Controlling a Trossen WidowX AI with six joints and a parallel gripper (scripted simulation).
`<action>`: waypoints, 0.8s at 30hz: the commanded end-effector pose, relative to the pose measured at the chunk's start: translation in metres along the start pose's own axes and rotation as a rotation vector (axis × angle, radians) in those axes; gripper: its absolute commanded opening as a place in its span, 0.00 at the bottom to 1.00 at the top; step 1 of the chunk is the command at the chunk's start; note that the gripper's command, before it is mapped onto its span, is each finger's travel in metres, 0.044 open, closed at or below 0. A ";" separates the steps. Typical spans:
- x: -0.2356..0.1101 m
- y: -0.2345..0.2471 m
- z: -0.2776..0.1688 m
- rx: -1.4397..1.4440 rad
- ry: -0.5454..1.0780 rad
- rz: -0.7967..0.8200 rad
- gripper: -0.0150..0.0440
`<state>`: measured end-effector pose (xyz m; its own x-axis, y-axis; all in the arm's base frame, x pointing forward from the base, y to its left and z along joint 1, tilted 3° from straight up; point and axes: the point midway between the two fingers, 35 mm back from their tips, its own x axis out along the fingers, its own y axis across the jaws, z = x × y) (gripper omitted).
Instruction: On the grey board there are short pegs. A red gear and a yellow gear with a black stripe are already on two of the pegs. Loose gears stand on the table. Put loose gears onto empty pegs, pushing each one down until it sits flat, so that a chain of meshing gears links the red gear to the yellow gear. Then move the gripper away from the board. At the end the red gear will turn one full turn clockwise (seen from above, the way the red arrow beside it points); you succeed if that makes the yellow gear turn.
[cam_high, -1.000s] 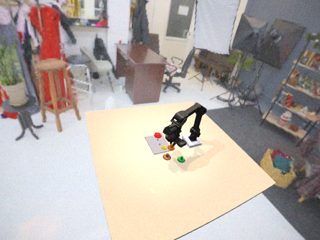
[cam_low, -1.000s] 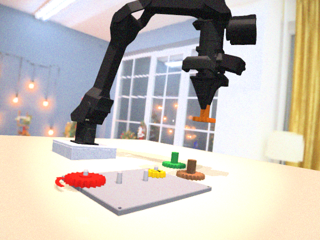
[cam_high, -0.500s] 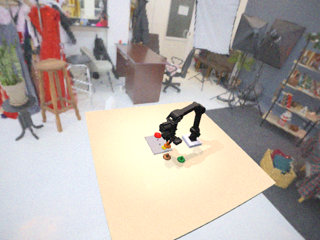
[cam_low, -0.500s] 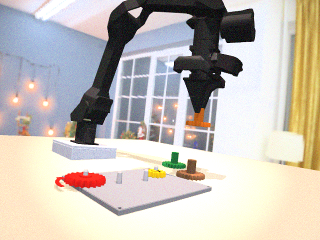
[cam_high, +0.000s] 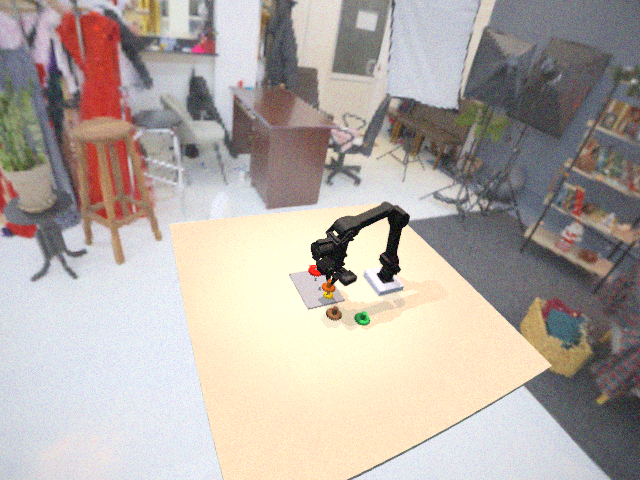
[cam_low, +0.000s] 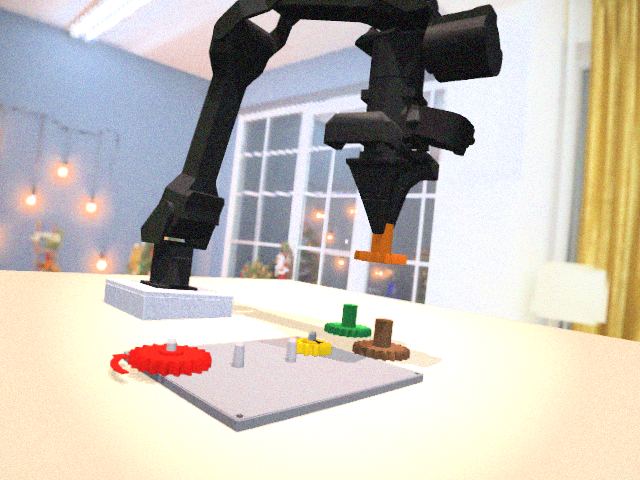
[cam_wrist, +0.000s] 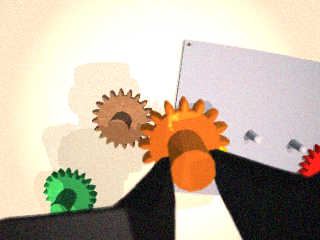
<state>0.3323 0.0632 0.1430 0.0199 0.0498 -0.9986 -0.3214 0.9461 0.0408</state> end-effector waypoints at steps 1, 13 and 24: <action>0.004 -0.011 -0.002 -0.005 -0.003 -0.003 0.25; 0.014 -0.040 -0.011 -0.007 -0.001 -0.006 0.25; 0.022 -0.066 -0.022 -0.008 0.001 -0.007 0.25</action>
<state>0.3346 0.0042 0.1211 0.0219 0.0455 -0.9987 -0.3257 0.9448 0.0359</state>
